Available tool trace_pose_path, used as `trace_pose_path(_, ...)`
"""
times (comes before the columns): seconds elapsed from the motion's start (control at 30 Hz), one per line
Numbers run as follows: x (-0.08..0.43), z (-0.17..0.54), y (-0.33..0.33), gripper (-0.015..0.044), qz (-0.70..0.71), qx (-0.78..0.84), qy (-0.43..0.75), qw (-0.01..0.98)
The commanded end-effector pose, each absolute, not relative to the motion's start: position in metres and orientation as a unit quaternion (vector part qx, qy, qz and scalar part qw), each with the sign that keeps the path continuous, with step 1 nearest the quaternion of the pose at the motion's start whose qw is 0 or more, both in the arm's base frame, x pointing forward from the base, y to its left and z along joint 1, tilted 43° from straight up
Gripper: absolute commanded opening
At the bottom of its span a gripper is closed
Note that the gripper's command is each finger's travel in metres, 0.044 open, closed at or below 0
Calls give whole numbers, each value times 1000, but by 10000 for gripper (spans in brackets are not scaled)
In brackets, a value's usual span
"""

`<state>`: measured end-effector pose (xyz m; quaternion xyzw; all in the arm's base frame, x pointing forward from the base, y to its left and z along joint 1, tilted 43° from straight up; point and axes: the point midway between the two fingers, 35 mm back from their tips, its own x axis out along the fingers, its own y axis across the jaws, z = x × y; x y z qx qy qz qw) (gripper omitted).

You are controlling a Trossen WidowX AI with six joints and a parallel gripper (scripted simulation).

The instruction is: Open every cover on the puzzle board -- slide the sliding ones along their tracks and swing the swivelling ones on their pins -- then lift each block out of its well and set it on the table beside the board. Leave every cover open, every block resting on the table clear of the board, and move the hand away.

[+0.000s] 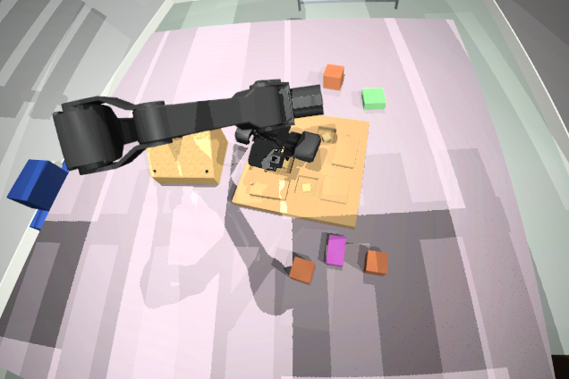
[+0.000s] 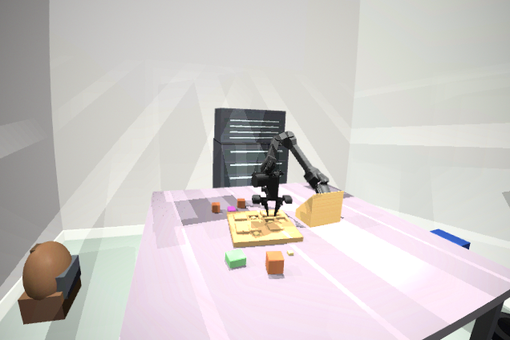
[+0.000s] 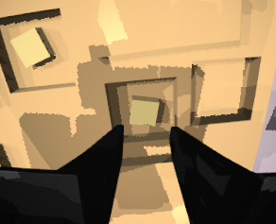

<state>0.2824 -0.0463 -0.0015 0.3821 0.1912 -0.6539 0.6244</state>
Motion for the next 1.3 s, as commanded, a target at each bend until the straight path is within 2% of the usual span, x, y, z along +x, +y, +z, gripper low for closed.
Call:
trace_pose_path(0.0, 283, -1, -47, 144, -653, 380, 190, 627)
trace_pose_path(1.27, 285, -17, -62, 144, -653, 379, 190, 627)
